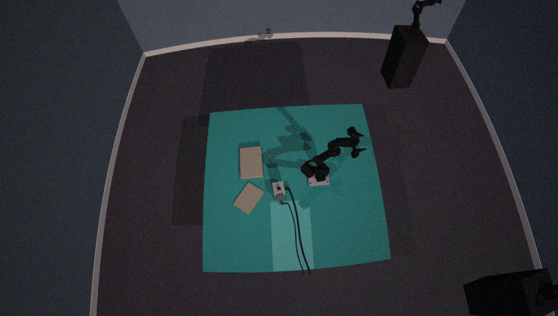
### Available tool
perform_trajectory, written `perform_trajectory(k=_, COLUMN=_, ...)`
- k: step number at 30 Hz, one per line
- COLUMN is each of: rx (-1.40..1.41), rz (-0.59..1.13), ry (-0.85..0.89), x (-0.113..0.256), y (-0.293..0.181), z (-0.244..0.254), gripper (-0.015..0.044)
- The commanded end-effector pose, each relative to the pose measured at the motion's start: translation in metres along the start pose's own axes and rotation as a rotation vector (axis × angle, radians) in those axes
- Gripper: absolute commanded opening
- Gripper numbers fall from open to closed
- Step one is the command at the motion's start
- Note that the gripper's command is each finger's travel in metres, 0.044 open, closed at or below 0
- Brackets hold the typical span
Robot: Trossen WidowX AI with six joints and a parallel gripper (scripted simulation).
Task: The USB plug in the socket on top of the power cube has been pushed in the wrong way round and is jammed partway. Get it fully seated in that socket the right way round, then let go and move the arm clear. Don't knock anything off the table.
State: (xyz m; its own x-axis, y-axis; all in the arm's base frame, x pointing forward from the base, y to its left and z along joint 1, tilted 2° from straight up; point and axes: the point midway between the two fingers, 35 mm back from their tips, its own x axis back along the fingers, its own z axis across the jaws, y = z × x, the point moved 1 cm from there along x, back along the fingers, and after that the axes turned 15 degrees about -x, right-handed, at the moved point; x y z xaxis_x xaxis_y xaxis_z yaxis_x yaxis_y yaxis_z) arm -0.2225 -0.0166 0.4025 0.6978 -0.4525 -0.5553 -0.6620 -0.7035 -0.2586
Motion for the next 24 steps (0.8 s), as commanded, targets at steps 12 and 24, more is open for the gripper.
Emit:
perform_trajectory(k=12, rx=-0.239, rz=-0.774, ry=-0.164, x=0.103, y=0.140, z=-0.104, gripper=0.0440)
perform_trajectory(k=24, rx=-0.357, rz=-1.620, ry=-0.305, x=0.319, y=0.147, z=-0.191, gripper=0.0440)
